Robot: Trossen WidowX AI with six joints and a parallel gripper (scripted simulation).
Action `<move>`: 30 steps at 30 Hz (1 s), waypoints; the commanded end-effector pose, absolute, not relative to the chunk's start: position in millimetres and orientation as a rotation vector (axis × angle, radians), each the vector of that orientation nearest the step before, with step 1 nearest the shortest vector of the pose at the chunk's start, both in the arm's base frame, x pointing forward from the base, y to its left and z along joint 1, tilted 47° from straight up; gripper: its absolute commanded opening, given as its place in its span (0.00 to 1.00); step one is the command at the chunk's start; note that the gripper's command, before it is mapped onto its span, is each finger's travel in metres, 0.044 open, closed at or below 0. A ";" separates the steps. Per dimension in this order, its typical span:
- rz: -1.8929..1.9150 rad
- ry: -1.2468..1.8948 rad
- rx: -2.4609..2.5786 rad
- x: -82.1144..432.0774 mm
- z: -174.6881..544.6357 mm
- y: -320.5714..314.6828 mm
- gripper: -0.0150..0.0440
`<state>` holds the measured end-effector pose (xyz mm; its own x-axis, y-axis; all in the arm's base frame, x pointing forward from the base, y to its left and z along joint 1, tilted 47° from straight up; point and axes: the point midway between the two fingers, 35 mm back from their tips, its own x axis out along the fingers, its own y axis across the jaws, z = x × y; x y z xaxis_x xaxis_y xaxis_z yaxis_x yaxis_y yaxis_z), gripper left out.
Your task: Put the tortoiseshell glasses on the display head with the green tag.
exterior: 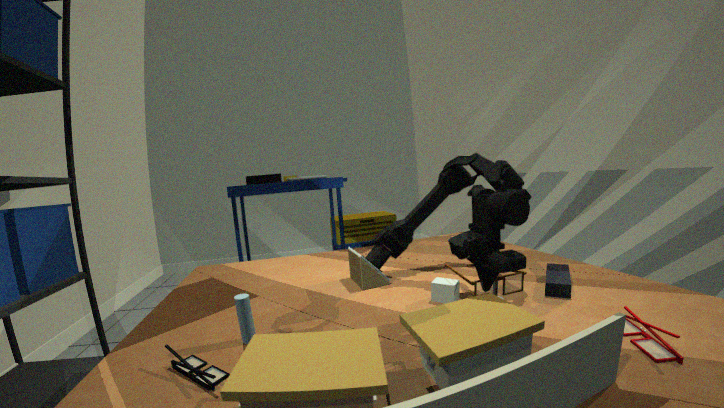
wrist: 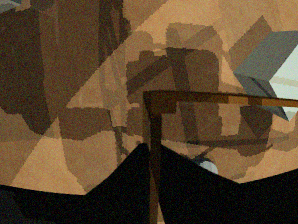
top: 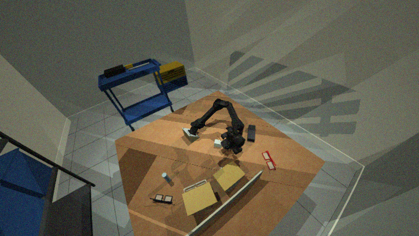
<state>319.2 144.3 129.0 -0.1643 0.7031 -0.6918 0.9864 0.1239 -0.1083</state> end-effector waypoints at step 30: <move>-0.772 1.928 1.629 334.3 109.1 128.1 0.25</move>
